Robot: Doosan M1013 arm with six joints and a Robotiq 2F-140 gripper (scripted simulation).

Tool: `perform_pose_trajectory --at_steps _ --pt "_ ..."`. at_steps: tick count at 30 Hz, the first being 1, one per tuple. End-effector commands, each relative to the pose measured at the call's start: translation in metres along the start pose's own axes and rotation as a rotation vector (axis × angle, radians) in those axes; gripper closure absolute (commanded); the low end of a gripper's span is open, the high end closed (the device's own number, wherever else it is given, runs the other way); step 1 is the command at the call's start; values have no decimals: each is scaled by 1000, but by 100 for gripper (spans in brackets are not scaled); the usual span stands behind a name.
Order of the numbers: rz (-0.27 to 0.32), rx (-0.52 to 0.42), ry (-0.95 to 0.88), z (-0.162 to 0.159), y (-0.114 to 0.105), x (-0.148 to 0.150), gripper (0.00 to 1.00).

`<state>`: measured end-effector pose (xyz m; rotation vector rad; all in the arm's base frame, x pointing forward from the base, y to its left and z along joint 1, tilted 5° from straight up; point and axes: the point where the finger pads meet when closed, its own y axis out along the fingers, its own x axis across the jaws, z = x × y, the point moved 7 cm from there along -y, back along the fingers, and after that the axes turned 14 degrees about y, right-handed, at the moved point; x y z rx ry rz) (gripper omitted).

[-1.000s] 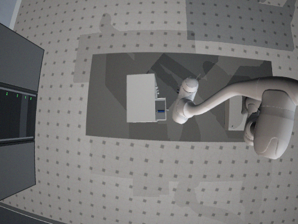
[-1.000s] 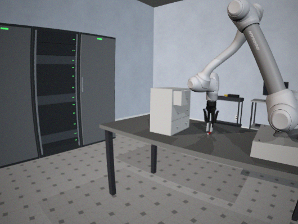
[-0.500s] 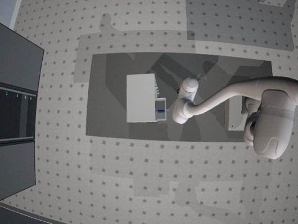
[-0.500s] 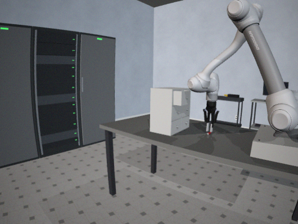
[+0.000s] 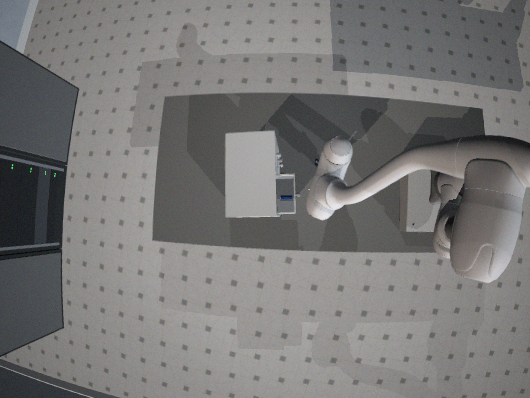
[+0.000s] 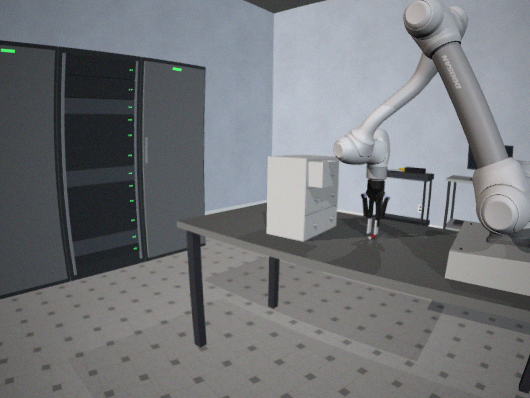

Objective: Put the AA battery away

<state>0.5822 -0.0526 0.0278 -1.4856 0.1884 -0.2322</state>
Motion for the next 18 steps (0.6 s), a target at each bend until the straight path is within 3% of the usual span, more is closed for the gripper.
perform_pose_trajectory --at_steps 1,18 --pt "0 0 0 0 2 0 83" --pt "0 0 0 0 20 0 83"
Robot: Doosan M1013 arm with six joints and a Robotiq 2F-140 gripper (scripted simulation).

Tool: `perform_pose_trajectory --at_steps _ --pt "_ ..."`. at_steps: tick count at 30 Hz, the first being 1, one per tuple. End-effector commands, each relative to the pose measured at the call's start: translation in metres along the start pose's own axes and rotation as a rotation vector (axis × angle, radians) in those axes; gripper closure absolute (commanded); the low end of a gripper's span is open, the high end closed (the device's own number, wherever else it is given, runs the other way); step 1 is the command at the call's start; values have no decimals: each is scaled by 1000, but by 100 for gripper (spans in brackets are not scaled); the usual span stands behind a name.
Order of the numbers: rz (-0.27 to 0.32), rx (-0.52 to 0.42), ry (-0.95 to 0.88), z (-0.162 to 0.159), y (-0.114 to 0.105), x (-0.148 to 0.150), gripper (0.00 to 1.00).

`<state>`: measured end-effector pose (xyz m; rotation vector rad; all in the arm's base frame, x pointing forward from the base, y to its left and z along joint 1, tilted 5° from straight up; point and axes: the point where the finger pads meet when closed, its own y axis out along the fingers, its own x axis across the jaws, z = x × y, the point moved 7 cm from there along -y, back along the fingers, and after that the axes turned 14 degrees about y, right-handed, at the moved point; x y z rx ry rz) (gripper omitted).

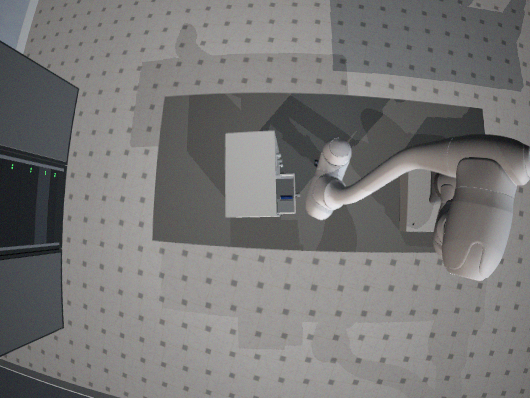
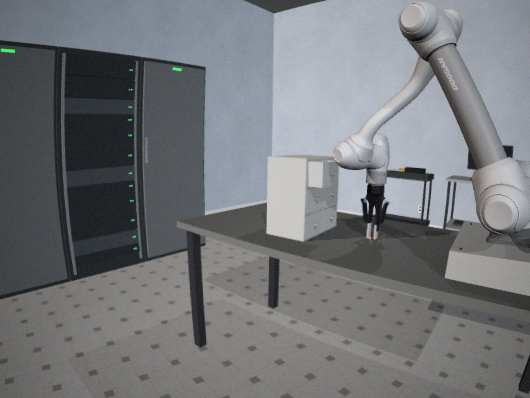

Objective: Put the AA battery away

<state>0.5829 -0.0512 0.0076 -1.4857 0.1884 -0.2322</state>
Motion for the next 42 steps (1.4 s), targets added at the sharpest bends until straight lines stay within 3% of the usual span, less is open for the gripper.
perform_pose_trajectory --at_steps 1,18,19,42 --pt "0 0 0 0 0 0 83" --pt "0 0 0 0 0 0 83" --pt "0 0 0 0 0 0 94" --pt "0 0 0 0 -2 0 94"
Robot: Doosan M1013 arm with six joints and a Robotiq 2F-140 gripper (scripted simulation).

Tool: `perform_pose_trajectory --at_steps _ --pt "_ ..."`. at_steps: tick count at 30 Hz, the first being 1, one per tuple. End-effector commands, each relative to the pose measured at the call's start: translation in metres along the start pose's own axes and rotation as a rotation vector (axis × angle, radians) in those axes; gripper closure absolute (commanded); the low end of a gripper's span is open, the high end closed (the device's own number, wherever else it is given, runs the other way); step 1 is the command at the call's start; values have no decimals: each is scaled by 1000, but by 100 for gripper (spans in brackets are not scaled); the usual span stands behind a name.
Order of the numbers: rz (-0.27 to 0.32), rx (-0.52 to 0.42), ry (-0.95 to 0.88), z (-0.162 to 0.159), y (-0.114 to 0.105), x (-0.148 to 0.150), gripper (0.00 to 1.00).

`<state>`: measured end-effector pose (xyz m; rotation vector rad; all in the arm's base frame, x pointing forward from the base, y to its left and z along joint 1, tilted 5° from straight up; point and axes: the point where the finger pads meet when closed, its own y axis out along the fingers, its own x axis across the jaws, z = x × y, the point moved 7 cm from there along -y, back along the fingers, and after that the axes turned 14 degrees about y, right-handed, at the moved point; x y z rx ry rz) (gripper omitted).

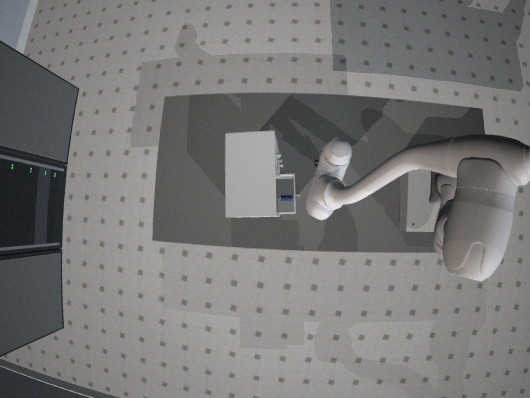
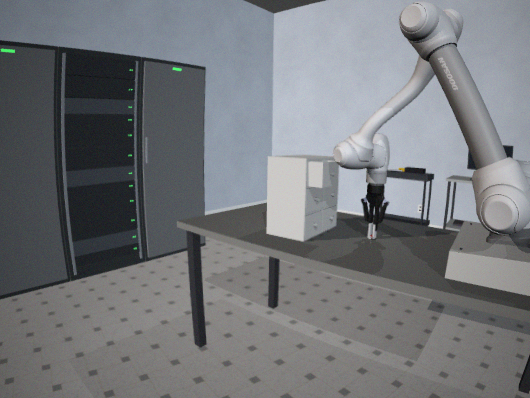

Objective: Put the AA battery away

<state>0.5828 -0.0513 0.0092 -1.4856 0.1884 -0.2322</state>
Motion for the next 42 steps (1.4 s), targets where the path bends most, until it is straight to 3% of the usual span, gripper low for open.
perform_pose_trajectory --at_steps 1,9,11,21,25,32,34,36,42 --pt "0 0 0 0 -4 0 94" --pt "0 0 0 0 -85 0 94" --pt "0 0 0 0 -96 0 94" --pt "0 0 4 0 -99 0 94" --pt "0 0 85 6 -98 -1 94" --pt "0 1 536 41 -98 -6 94" --pt "0 1 536 41 -98 -6 94" --pt "0 0 736 55 -98 -9 94" --pt "6 18 1068 90 -98 -18 94"
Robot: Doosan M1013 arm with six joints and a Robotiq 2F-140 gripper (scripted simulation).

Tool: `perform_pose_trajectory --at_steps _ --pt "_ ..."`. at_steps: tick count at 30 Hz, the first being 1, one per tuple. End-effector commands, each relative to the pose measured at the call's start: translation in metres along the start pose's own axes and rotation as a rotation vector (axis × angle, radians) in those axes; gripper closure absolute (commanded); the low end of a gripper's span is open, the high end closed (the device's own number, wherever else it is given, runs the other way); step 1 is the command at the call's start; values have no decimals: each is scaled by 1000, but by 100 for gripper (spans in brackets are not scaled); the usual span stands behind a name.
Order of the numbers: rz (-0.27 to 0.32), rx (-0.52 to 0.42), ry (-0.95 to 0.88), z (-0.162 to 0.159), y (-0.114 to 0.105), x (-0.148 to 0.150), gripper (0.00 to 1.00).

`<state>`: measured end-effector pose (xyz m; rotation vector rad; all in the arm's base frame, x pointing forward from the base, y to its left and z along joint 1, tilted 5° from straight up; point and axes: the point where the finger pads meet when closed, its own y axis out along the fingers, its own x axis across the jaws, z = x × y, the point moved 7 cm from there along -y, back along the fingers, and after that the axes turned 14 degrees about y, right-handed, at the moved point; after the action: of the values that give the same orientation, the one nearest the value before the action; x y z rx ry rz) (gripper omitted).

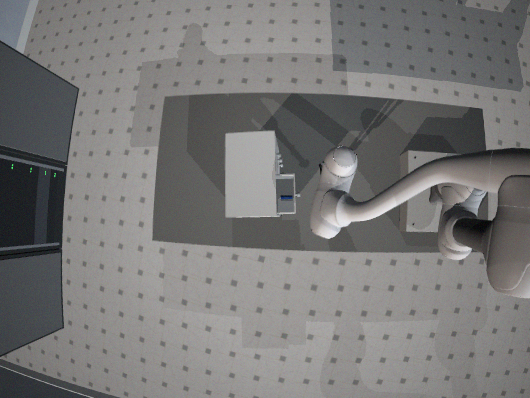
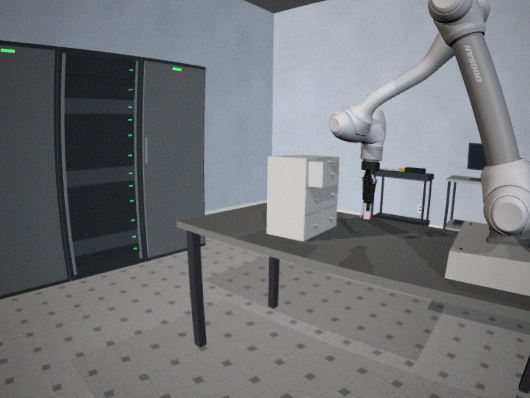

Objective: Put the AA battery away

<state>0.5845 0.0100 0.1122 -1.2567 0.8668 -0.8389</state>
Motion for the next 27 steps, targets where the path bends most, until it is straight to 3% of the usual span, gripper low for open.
perform_pose_trajectory --at_steps 1,7,27 --pt "-28 -17 277 13 1 -24 94" --pt "-46 -23 616 20 2 -37 94" --pt "-48 -24 624 20 -4 -37 94"
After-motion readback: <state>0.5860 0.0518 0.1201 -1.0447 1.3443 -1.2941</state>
